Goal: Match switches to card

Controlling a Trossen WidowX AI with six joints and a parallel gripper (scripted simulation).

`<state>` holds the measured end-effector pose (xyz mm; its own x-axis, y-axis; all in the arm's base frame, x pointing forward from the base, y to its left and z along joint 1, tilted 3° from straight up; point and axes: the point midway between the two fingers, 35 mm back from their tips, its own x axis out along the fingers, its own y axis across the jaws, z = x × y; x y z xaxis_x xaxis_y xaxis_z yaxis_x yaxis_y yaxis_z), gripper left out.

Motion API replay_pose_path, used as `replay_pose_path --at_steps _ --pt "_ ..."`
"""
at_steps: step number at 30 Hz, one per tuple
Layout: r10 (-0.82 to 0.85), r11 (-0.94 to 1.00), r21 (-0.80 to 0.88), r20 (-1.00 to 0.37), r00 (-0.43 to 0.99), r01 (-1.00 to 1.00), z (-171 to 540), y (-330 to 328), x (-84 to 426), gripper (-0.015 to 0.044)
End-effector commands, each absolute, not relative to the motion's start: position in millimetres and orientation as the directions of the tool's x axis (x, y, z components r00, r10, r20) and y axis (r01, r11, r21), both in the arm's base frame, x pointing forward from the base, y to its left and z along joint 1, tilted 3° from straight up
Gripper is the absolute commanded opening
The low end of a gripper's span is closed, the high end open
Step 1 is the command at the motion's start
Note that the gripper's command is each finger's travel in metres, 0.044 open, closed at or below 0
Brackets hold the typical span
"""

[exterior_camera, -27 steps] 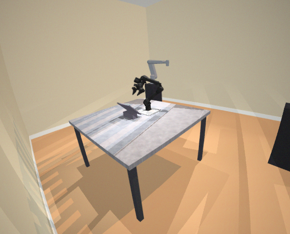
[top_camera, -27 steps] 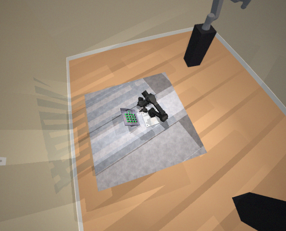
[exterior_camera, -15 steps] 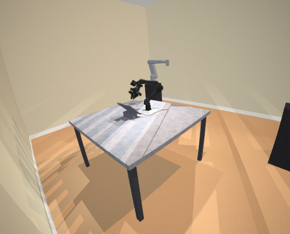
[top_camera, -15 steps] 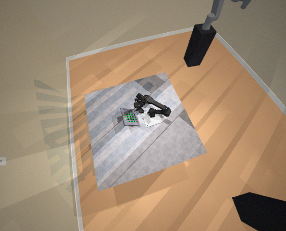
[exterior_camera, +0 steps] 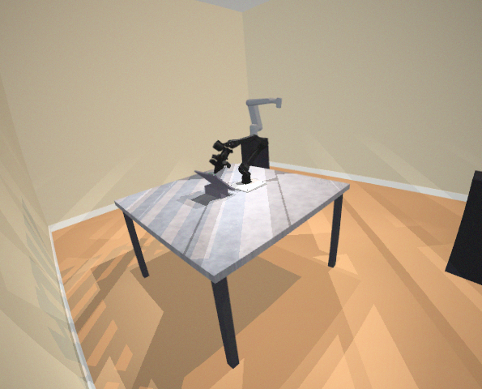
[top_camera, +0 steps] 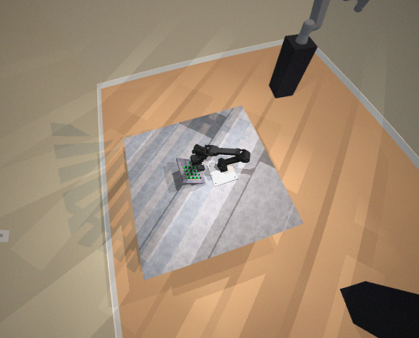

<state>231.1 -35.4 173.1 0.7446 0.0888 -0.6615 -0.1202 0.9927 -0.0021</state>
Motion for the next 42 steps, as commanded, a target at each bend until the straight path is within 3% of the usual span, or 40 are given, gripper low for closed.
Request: replay_pose_path --at_steps 1,42 --pt "0.086 0.993 -0.001 -0.657 0.749 -0.114 170.6 -35.6 235.3 0.0" --pt "0.086 0.993 0.0 -0.656 0.75 -0.114 154.6 -33.6 253.0 0.0"
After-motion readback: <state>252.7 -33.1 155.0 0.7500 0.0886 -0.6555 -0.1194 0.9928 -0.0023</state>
